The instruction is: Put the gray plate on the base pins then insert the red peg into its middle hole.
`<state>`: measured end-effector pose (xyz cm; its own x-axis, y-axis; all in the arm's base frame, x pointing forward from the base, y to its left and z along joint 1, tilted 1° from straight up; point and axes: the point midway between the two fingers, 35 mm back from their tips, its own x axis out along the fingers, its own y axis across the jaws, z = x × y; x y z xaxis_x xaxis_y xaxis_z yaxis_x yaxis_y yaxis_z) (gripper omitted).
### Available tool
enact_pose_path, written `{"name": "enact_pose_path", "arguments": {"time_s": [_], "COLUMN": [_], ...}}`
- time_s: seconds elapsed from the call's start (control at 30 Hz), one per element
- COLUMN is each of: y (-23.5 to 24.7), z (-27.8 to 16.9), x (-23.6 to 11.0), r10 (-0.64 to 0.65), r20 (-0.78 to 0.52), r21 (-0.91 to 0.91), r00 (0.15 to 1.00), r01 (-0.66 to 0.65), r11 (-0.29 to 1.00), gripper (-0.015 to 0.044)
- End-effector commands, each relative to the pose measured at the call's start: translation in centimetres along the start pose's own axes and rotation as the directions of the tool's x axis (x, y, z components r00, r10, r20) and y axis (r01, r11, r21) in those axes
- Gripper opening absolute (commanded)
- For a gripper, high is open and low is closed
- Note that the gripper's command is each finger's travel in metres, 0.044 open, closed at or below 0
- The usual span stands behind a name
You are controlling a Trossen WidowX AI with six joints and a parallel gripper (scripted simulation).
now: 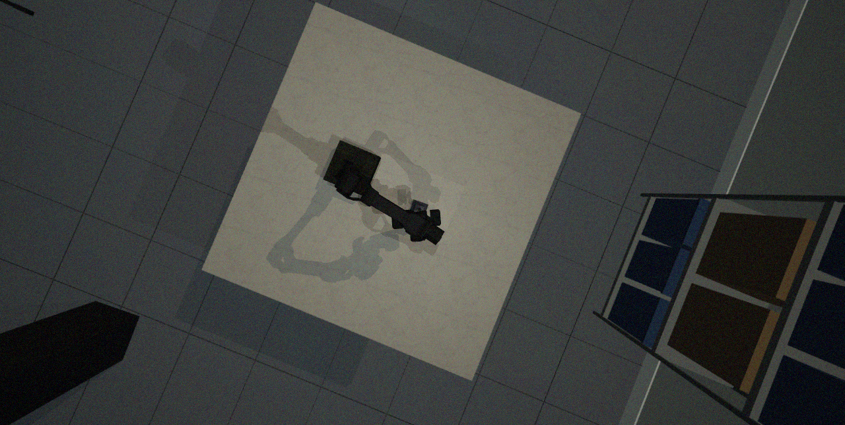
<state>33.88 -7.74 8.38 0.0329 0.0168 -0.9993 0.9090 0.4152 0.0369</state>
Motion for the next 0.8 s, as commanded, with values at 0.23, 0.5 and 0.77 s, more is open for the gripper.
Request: {"name": "enact_pose_path", "arguments": {"time_s": [0.23,0.5,0.77], "y": [-0.03,-0.03,-0.03], "z": [-0.02,-0.02,-0.02], "x": [0.06,0.06,0.06], "r10": [0.0,0.0,0.0], "r20": [0.0,0.0,0.0], "r21": [0.0,0.0,0.0], "r00": [1.0,1.0,1.0], "r01": [0.0,0.0,0.0], "r11": [1.0,1.0,1.0], "gripper": [0.0,0.0105,0.015]}}
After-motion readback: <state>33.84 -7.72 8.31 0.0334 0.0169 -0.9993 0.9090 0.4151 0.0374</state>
